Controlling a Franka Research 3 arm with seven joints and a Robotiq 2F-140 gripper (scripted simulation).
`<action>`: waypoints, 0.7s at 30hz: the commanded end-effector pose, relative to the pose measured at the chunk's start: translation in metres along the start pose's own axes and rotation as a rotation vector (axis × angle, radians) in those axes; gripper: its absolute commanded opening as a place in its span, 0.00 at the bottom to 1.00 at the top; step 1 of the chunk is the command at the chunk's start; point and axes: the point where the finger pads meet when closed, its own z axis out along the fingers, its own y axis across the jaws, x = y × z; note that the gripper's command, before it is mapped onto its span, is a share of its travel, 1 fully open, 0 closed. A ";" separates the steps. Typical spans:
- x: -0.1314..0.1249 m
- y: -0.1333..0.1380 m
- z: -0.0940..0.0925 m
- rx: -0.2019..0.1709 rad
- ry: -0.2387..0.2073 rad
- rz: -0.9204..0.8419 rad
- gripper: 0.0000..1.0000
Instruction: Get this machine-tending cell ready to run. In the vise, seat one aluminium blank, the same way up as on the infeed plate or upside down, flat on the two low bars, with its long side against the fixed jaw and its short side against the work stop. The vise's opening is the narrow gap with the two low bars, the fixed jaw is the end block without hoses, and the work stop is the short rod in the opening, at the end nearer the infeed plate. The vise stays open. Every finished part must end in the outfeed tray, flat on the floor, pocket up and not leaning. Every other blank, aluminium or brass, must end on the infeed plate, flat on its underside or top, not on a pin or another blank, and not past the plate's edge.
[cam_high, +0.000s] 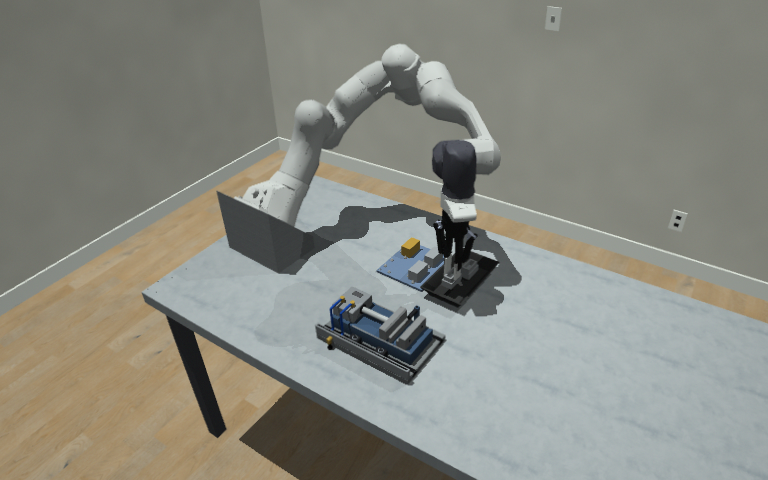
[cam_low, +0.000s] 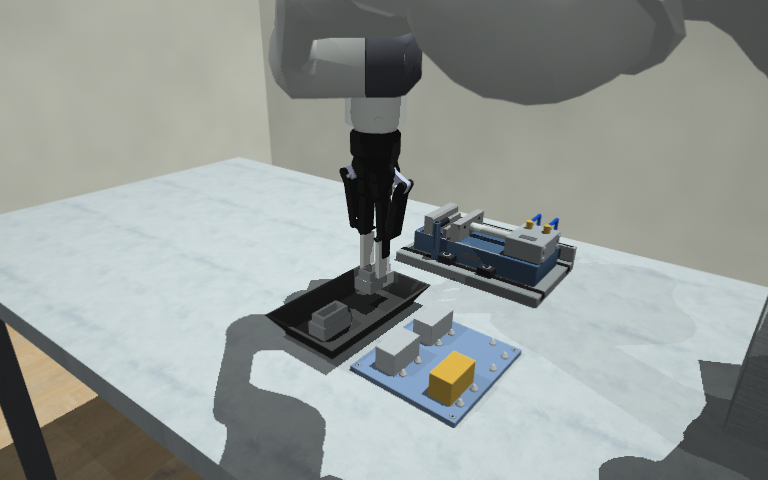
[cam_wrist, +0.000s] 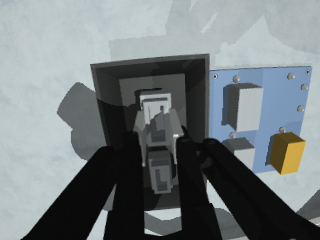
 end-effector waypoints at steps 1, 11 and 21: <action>0.002 -0.002 0.002 0.009 0.004 -0.008 0.00; 0.002 -0.002 0.013 0.009 0.004 -0.008 0.00; 0.002 -0.002 0.017 0.009 0.004 -0.008 0.00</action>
